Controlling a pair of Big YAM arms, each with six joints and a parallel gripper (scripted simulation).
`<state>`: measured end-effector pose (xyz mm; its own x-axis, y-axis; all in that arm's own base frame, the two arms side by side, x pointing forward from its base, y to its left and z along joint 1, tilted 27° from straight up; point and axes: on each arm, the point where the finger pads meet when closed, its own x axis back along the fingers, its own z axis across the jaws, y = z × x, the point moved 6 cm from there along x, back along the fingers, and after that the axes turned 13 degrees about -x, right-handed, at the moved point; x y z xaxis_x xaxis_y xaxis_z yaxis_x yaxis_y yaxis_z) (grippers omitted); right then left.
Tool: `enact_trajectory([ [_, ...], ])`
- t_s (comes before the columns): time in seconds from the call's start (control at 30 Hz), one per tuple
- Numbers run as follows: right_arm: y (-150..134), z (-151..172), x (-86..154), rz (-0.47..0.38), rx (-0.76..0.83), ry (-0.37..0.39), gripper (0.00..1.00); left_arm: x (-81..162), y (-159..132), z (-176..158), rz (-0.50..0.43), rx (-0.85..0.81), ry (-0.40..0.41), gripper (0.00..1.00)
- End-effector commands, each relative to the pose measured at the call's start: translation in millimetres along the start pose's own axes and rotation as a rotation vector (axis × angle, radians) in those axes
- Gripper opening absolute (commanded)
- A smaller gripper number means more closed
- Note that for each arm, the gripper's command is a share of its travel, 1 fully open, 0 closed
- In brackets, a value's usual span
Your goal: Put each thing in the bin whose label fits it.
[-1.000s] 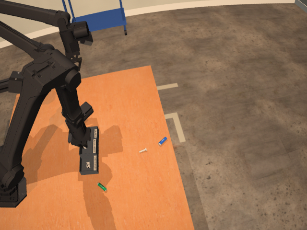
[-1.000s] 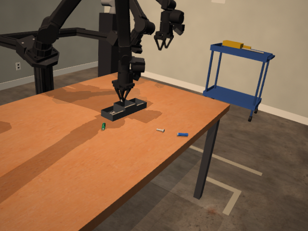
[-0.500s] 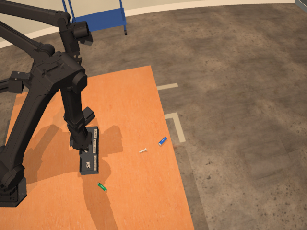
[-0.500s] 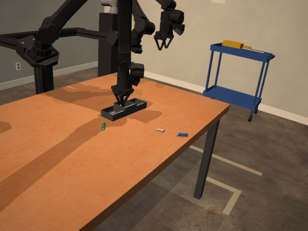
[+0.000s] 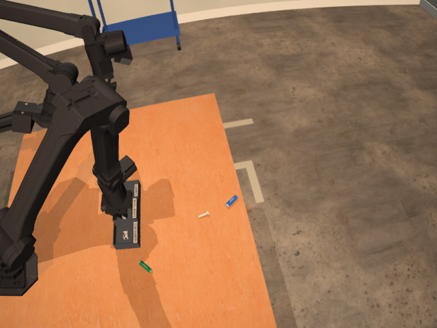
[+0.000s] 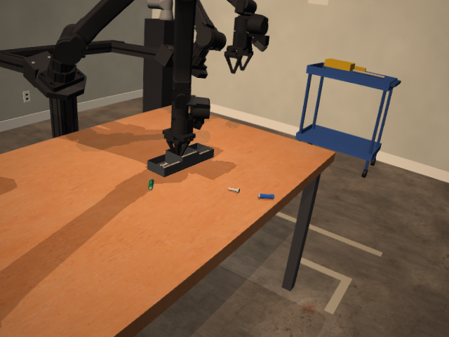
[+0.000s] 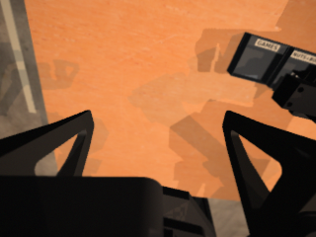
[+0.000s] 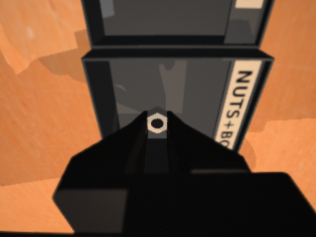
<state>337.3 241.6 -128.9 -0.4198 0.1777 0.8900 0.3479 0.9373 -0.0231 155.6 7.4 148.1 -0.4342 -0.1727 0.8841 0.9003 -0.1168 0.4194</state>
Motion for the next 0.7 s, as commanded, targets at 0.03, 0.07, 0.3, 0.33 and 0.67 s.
enact_trajectory([
  [0.03,4.1,-10.7,3.4,-0.023,-0.005,-0.013,0.11,-2.9,-5.6,0.4,0.014,-0.002,0.001,1.00],
  [0.07,4.3,-11.0,4.2,-0.025,-0.006,-0.013,0.11,-2.9,-5.6,0.4,0.014,-0.002,0.001,1.00],
  [0.3,2.6,-2.9,2.4,-0.010,0.004,-0.004,0.21,-2.9,-5.6,0.4,0.014,-0.002,0.001,1.00],
  [0.33,2.6,-3.0,2.5,-0.010,0.004,-0.004,0.21,-2.9,-5.6,0.4,0.014,-0.002,0.001,1.00],
  [0.67,2.7,-3.2,2.8,-0.010,0.004,-0.004,0.21,-2.9,-5.6,0.4,0.014,-0.002,0.001,1.00],
])
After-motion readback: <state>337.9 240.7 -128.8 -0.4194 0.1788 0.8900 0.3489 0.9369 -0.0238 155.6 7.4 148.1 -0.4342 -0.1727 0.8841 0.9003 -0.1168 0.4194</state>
